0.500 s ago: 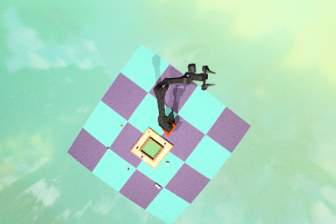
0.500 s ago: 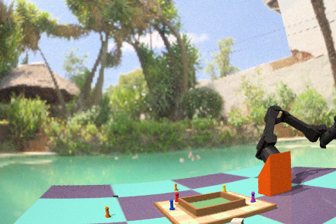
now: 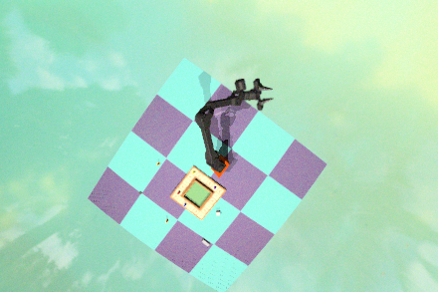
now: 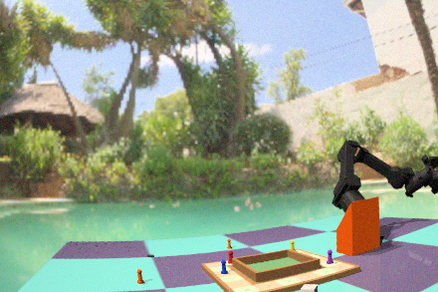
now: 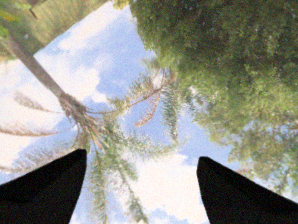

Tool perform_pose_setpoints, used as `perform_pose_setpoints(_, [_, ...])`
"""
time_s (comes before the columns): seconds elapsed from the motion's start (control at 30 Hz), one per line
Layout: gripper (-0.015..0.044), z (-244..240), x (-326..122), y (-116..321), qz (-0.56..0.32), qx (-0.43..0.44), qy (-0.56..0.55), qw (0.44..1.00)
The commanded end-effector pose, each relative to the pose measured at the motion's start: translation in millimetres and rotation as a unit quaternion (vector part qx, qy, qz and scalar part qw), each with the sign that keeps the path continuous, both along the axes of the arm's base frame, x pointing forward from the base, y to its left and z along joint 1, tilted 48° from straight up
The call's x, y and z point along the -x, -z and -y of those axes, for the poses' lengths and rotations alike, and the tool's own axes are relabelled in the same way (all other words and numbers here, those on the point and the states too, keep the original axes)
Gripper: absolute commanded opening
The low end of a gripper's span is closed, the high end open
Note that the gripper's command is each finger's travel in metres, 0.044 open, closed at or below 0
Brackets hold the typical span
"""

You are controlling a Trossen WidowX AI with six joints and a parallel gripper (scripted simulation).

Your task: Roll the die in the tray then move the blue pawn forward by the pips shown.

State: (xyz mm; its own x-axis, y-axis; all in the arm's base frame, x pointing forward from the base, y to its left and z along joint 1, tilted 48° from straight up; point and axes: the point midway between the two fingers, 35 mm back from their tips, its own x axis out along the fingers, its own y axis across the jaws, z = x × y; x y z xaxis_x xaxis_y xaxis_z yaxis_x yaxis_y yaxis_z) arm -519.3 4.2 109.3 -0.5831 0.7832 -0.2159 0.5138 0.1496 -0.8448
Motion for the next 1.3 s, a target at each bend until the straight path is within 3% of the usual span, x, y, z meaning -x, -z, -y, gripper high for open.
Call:
perform_pose_setpoints(0.0, [0.0275,22.8,2.7,-16.4,-0.047,0.038,-0.023,0.998])
perform_pose_setpoints(0.7, [0.0275,160.4,-15.4,-99.3,-0.242,0.286,-0.155,0.914])
perform_pose_setpoints(1.27, [0.0275,299.2,-96.1,-199.6,-0.318,0.518,-0.285,0.741])
